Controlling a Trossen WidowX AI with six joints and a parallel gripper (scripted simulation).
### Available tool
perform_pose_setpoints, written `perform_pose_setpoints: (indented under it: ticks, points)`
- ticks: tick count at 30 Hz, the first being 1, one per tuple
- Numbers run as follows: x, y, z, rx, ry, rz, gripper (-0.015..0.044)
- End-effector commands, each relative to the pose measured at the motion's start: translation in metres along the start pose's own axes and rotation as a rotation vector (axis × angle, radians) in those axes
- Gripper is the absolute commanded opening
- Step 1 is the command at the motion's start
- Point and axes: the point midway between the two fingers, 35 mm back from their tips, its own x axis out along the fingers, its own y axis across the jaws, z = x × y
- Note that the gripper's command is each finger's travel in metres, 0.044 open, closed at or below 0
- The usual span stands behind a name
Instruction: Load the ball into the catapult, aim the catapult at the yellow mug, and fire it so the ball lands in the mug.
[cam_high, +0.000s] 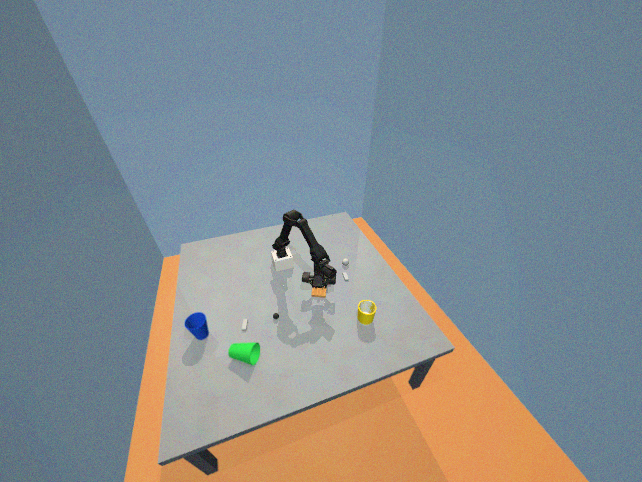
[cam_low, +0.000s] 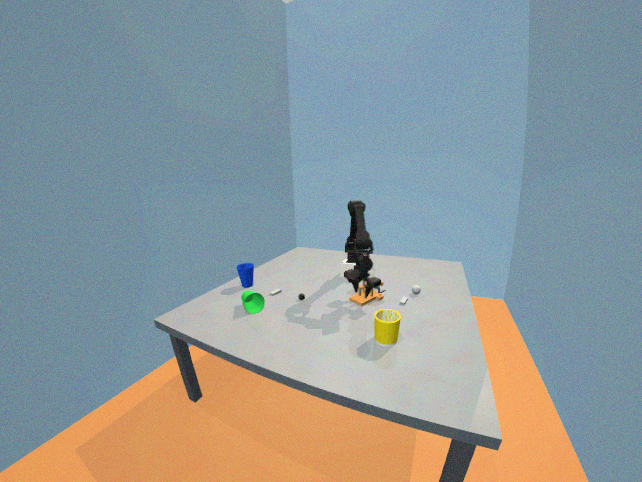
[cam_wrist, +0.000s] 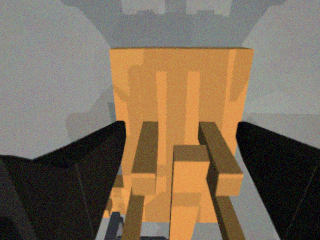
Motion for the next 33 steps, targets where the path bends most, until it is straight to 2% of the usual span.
perform_pose_setpoints:
  ticks: [1, 4, 9, 10, 13, 15, 20, 33]
  points:
    - [0.000, 0.000, 0.000, 0.000, -0.001, 0.001, 0.0204]
    - [0.000, 0.000, 0.000, 0.000, -0.001, 0.001, 0.0125]
    - [0.000, 0.000, 0.000, 0.000, -0.001, 0.001, 0.0092]
    - [-0.003, 0.001, 0.000, 0.000, -0.001, 0.001, 0.0065]
    - [-0.039, 0.001, 0.001, 0.000, -0.001, 0.001, 0.0000]
    - [-0.050, 0.000, 0.000, 0.000, -0.001, 0.001, 0.0000]
    - [-0.050, 0.000, 0.000, -0.023, 0.000, 0.001, 0.0000]
    - [-0.049, 0.003, 0.000, -0.468, 0.000, 0.002, 0.0000]
